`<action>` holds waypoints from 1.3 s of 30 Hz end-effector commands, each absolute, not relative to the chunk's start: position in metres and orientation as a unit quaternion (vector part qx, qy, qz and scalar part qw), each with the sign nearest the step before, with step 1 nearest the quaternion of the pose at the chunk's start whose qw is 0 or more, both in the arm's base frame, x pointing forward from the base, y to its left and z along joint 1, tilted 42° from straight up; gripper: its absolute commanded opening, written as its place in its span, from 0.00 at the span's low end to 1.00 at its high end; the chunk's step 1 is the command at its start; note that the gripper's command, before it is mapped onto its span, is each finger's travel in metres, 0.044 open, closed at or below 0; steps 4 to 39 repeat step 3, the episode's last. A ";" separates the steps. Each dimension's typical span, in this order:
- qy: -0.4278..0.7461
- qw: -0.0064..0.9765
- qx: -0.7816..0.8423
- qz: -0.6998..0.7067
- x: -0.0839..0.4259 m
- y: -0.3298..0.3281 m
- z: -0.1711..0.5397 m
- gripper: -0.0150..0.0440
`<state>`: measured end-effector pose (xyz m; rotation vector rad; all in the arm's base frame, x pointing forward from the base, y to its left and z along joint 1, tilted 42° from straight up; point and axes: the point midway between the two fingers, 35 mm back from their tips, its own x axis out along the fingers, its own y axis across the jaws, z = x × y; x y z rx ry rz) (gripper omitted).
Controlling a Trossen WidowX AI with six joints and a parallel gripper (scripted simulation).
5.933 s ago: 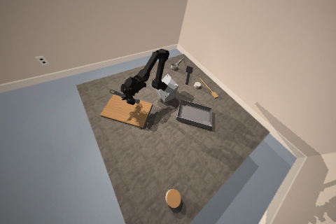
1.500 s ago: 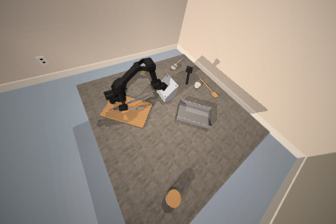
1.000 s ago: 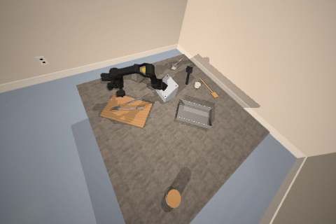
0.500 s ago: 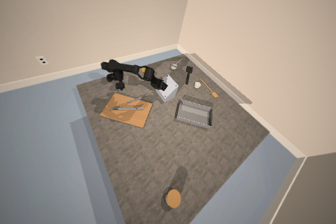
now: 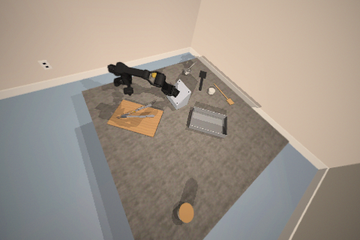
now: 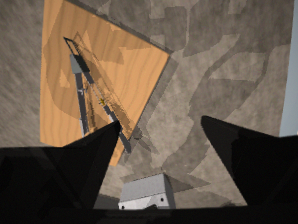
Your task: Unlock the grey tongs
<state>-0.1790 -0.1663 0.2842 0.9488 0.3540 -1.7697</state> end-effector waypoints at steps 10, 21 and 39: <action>0.149 0.527 0.392 -0.740 -0.177 -0.166 0.287 1.00; 0.149 0.527 0.392 -0.740 -0.177 -0.166 0.287 1.00; 0.149 0.527 0.392 -0.740 -0.177 -0.166 0.287 1.00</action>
